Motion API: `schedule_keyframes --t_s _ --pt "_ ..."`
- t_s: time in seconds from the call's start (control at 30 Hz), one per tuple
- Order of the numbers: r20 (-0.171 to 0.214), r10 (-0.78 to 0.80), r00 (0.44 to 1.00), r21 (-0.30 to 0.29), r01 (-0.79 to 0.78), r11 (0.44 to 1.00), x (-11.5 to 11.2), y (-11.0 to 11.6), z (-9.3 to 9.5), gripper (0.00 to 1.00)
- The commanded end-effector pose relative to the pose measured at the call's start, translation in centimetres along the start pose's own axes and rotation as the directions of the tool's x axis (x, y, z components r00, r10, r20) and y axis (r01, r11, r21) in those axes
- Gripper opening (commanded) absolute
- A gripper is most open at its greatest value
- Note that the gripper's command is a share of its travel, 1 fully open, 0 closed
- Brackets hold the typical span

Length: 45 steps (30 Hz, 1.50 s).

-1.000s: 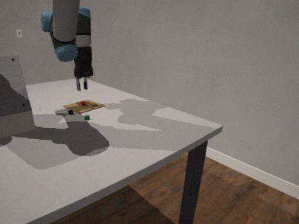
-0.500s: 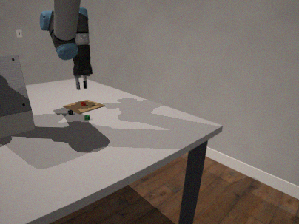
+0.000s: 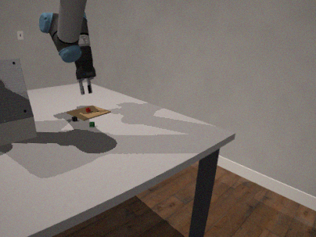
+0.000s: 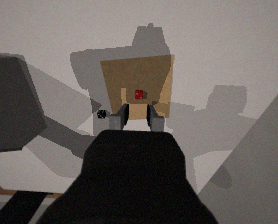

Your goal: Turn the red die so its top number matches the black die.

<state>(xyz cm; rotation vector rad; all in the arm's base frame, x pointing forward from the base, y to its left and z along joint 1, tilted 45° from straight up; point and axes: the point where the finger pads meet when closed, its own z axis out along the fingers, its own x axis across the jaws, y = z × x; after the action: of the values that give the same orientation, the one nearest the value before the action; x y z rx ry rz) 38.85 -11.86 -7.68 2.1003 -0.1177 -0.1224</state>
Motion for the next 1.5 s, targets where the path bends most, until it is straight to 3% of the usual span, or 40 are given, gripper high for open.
schedule_keyframes --t_s 0.0,0.3,0.6,0.8,1.47 --pt "0.004 0.002 1.000 -0.013 -0.002 1.000 -0.01 -0.03 -0.01 0.64" --pt "0.018 0.005 1.000 -0.073 -0.004 0.997 -0.25 -0.12 0.14 0.64" --pt "0.017 0.006 1.000 -0.204 -0.002 0.979 -0.24 -0.20 0.15 0.64" --pt "0.003 0.002 1.000 -0.259 -0.001 0.966 0.00 -0.26 0.01 0.64" --pt "0.003 0.002 1.000 -0.266 -0.001 0.964 0.03 -0.57 0.05 0.64"
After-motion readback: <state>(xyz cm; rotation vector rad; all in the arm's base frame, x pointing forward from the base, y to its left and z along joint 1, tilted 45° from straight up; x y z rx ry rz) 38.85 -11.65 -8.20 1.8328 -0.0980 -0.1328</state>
